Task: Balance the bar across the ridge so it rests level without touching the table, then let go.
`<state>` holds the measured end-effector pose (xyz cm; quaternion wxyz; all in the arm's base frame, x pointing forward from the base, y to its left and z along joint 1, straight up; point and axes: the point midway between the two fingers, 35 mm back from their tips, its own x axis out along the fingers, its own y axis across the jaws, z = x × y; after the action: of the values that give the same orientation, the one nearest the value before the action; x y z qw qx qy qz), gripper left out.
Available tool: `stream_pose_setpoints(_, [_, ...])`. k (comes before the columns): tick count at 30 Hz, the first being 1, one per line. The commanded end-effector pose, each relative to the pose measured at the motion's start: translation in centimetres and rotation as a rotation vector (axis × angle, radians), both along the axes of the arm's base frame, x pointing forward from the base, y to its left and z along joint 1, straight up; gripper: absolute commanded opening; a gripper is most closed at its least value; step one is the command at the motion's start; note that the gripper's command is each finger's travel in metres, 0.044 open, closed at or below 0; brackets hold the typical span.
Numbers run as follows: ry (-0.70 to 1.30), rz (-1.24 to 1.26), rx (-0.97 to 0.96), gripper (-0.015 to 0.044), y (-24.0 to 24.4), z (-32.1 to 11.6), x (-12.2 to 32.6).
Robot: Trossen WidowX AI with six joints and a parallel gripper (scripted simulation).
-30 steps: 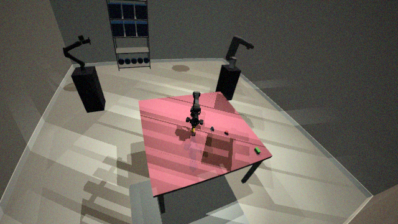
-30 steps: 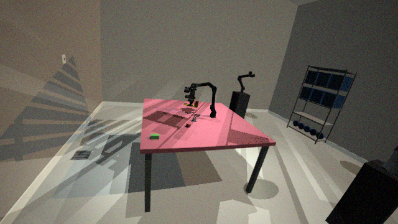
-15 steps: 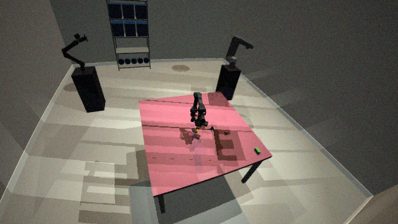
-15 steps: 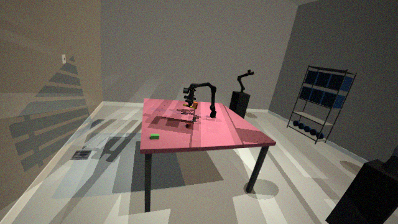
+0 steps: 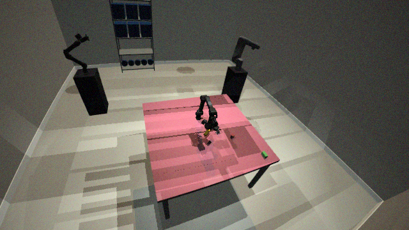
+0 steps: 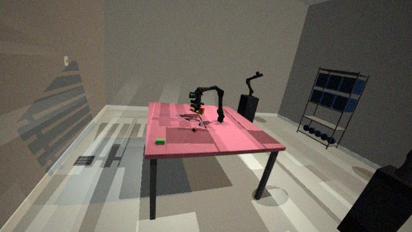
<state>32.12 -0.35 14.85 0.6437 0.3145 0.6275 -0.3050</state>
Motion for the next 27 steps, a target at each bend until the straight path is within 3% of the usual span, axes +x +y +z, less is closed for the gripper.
stream_pose_setpoints(1, [-0.007,-0.062,0.001,0.0000,1.7,0.3,0.4])
stream_pose_setpoints(27, [-0.002,-0.438,0.022,0.0000,11.1,0.3,-1.3])
